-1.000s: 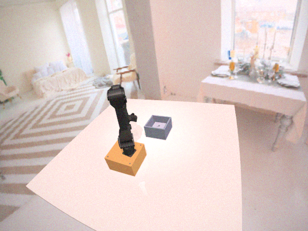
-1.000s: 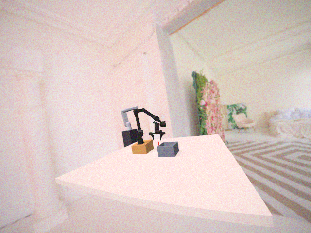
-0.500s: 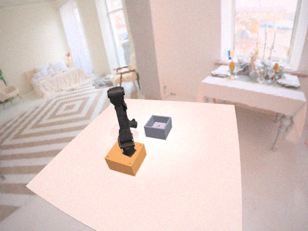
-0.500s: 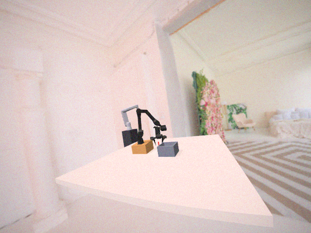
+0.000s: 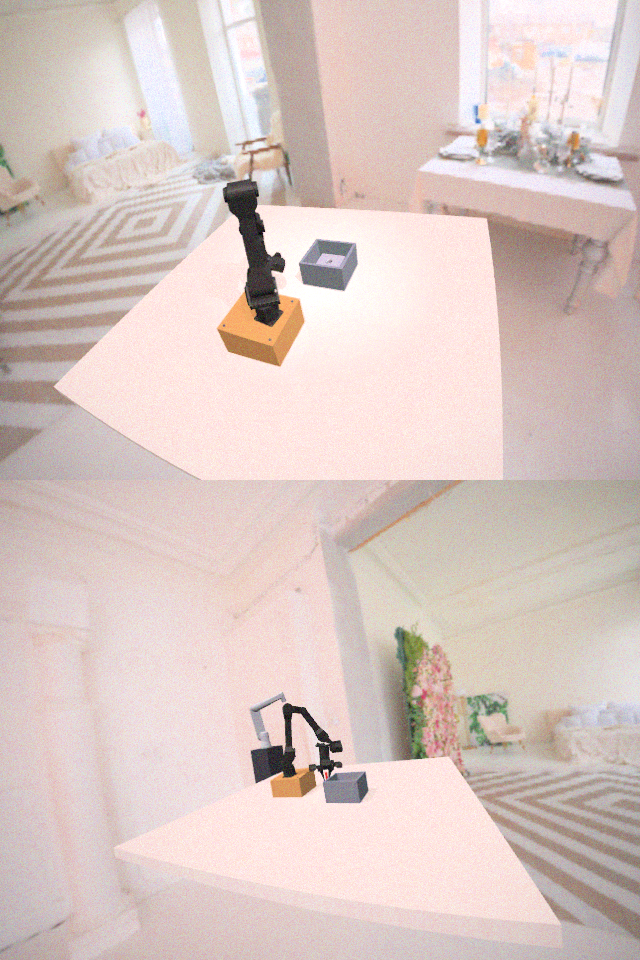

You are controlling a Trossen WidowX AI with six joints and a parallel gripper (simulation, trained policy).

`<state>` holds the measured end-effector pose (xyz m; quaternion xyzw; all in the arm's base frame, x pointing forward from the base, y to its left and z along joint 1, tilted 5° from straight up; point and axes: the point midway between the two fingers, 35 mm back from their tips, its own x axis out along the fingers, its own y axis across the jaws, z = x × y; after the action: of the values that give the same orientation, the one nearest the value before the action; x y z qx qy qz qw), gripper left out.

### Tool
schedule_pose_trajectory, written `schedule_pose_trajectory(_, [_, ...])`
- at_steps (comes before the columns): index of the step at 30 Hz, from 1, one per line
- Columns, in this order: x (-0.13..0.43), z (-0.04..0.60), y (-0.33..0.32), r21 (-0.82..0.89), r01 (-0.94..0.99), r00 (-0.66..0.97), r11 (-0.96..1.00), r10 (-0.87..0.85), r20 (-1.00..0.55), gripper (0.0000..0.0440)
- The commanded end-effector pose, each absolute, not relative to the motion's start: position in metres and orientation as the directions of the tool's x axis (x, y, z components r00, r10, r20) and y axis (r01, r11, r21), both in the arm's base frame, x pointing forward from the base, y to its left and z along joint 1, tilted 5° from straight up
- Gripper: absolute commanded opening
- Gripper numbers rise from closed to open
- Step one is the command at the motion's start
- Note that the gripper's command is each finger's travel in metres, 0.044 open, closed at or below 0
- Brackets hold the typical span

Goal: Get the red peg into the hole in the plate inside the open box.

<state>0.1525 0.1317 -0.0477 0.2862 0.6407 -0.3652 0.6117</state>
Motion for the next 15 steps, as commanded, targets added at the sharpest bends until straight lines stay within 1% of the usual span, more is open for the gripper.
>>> schedule_pose_trajectory(1, [0.153,-0.053,0.134,-0.135,0.812,-0.114,0.568,-0.072,-0.991,0.0003])
schedule_pose_trajectory(15, [0.172,-0.022,0.129,-0.065,0.774,-0.005,0.629,-0.097,-0.995,0.0000])
